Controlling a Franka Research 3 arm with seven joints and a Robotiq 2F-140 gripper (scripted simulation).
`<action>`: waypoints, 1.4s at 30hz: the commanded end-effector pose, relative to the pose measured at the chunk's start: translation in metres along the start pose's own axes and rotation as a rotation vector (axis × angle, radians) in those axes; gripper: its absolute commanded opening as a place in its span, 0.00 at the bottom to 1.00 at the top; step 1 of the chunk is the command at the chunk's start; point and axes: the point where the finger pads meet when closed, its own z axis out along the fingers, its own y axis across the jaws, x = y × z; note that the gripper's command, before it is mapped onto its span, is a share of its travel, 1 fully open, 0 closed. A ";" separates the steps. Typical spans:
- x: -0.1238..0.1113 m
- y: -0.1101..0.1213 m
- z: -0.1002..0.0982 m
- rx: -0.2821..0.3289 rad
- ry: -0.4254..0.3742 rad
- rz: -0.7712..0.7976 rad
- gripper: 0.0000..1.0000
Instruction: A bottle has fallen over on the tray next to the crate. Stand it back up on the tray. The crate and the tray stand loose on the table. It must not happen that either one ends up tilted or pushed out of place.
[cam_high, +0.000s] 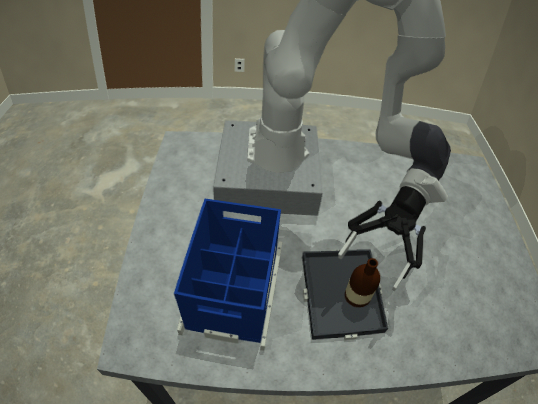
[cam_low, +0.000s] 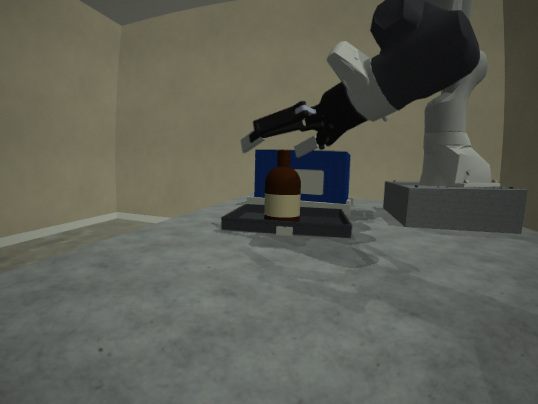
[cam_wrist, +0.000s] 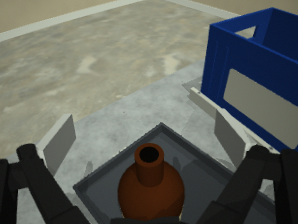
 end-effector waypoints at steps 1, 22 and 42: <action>0.010 0.001 -0.002 -0.001 0.010 -0.015 1.00; 0.053 0.000 -0.018 -0.001 0.010 -0.015 1.00; 0.075 -0.001 -0.026 -0.001 0.010 -0.015 1.00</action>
